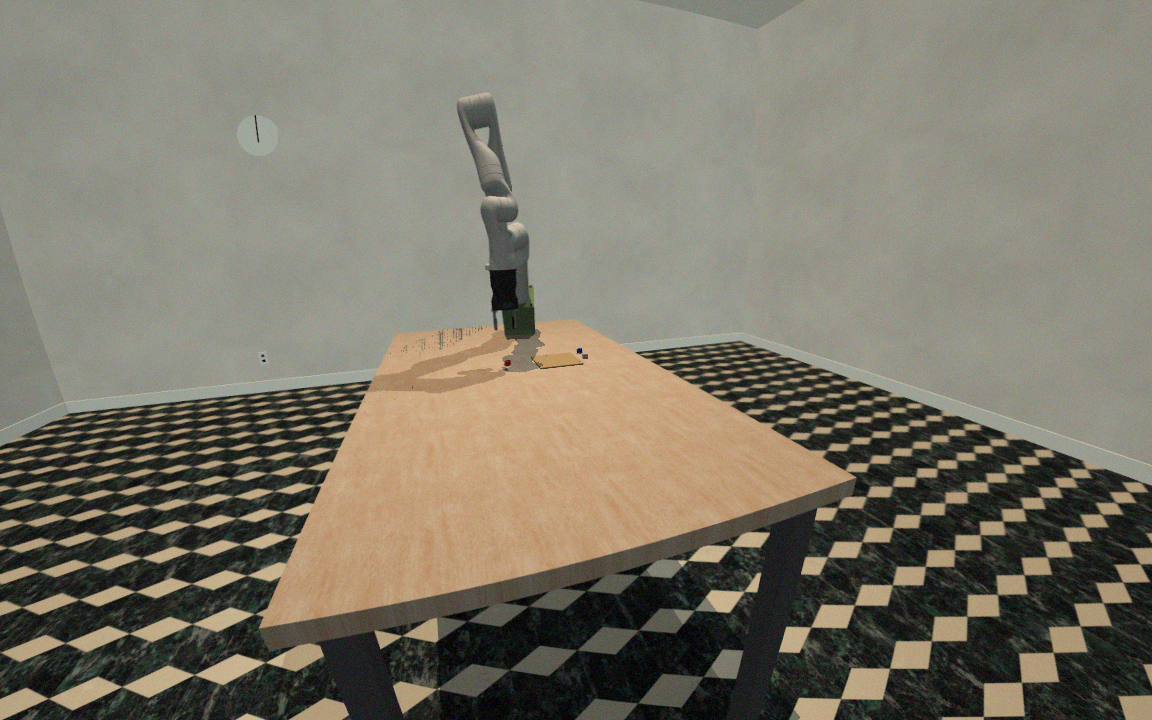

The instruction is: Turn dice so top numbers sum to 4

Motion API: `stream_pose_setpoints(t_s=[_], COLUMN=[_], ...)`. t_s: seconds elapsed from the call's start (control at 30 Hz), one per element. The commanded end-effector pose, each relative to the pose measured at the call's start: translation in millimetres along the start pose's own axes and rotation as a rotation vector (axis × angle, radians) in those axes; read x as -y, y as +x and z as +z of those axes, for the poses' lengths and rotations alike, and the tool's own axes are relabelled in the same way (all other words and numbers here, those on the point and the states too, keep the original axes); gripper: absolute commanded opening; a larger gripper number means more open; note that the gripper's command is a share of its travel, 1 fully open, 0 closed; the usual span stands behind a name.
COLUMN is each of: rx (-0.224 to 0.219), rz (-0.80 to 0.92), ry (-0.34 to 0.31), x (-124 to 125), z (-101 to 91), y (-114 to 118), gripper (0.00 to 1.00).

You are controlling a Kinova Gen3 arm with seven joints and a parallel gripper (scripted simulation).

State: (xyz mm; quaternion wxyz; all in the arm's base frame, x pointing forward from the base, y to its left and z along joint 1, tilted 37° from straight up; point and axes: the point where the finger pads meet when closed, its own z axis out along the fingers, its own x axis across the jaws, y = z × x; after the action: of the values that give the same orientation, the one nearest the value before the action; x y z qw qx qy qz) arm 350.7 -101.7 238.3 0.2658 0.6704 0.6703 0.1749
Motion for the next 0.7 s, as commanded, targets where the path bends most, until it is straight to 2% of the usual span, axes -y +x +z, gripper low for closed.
stream_pose_setpoints(t_s=[0.0, 0.67], rx=[0.002, 0.002], rz=[-0.002, -0.002], ry=[0.006, 0.006], x=[1.5, 1.9], z=[3.7, 29.0], y=[0.2, 0.4], gripper=[1.0, 1.0])
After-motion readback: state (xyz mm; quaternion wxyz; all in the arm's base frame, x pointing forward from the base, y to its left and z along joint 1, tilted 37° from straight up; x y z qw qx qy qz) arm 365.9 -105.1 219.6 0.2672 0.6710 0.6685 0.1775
